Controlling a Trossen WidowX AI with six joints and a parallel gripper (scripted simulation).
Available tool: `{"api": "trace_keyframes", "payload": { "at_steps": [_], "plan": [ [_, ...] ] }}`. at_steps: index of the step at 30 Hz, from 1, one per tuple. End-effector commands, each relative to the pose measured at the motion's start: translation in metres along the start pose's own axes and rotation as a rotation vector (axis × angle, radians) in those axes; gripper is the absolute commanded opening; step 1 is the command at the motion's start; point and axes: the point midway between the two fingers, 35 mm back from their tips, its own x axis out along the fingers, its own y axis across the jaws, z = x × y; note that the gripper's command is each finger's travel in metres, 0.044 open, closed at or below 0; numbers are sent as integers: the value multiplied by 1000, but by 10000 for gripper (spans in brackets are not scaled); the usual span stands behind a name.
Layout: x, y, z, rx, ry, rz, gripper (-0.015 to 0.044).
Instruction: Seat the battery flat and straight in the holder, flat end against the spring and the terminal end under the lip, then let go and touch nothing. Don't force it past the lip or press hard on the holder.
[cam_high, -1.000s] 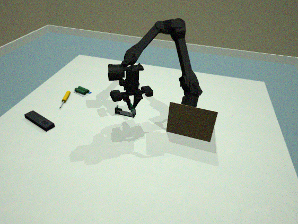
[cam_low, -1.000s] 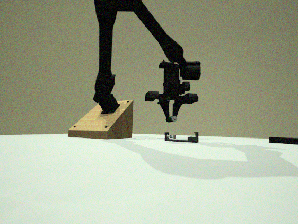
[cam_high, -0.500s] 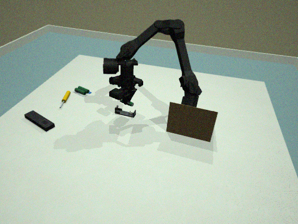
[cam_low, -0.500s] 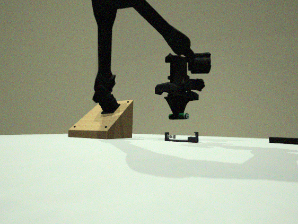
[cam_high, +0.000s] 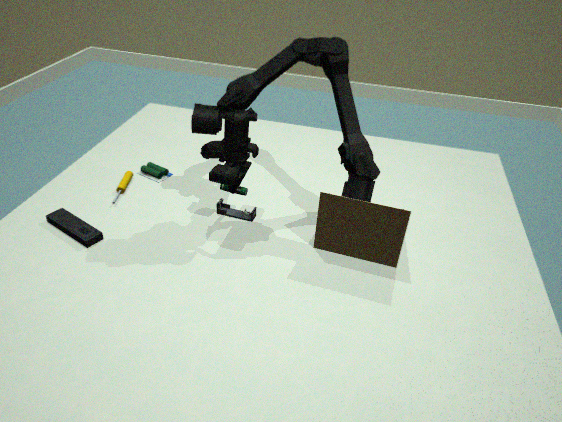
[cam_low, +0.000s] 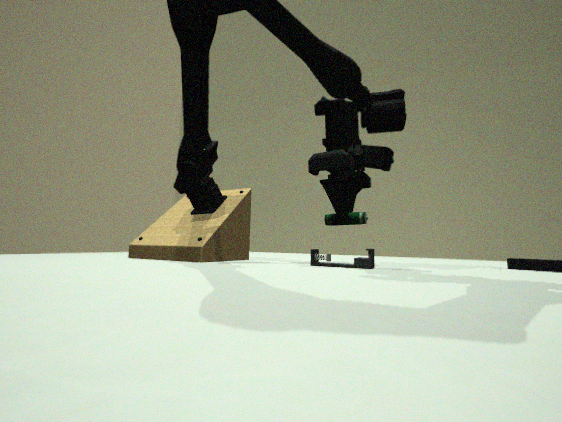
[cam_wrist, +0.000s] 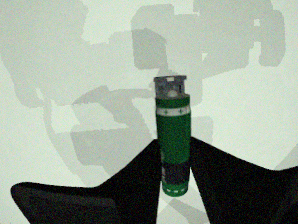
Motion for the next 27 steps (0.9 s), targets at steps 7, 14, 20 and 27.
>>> {"api": "trace_keyframes", "payload": {
  "at_steps": [7,14,20,27],
  "plan": [
    [18,0,2,-5,-102,8,62],
    [29,-2,3,-4,-181,12,62],
    [34,-5,3,-3,-231,17,62],
    [38,-3,3,-5,-257,22,62]
  ]
}}
